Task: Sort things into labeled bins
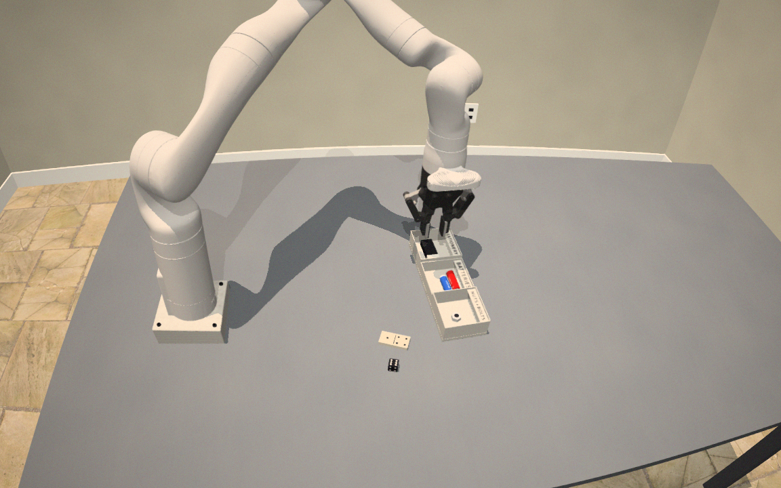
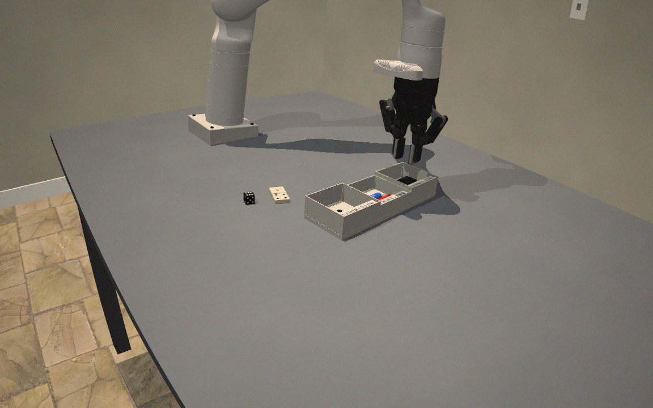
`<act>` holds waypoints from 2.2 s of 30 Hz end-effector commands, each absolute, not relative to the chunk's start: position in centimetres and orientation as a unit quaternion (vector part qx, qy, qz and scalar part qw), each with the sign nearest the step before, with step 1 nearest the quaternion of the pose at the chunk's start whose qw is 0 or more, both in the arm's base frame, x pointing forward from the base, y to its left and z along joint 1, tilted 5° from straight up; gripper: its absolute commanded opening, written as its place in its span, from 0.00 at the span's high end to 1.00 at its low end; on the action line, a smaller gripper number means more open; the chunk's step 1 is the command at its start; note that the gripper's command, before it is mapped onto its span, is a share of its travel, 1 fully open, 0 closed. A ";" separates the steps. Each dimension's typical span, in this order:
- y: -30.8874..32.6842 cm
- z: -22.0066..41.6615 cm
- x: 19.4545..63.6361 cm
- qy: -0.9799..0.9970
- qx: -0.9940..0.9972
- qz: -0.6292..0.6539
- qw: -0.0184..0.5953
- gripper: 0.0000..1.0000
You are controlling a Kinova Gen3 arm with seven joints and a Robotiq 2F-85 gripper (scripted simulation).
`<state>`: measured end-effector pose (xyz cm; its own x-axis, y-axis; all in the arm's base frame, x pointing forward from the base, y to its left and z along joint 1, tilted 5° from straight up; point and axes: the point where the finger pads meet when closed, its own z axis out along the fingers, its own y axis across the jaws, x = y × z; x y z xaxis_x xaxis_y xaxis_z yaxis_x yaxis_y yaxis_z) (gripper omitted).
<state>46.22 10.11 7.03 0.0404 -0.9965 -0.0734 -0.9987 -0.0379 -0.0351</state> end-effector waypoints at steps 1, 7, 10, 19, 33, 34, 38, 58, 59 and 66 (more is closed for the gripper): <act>10.1 7.5 46.3 0.692 -0.721 0.014 0.039 0.00; 10.0 9.9 46.2 0.692 -0.721 0.014 0.039 0.00; 9.9 11.1 46.1 0.692 -0.721 0.014 0.039 0.00; 9.7 13.9 46.0 0.692 -0.721 0.014 0.039 0.00; 9.3 18.7 45.9 0.692 -0.721 0.014 0.039 0.00; 9.3 19.1 45.9 0.692 -0.721 0.014 0.039 0.00; 9.1 20.7 45.8 0.692 -0.721 0.014 0.039 0.00; 9.1 20.9 45.8 0.692 -0.721 0.014 0.039 0.00; 9.1 20.9 45.8 0.692 -0.721 0.014 0.039 0.00; 9.1 20.9 45.8 0.692 -0.721 0.014 0.039 0.00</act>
<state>45.78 9.13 20.86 0.0415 -0.9964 -0.0737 -0.9986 -0.0390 -0.0356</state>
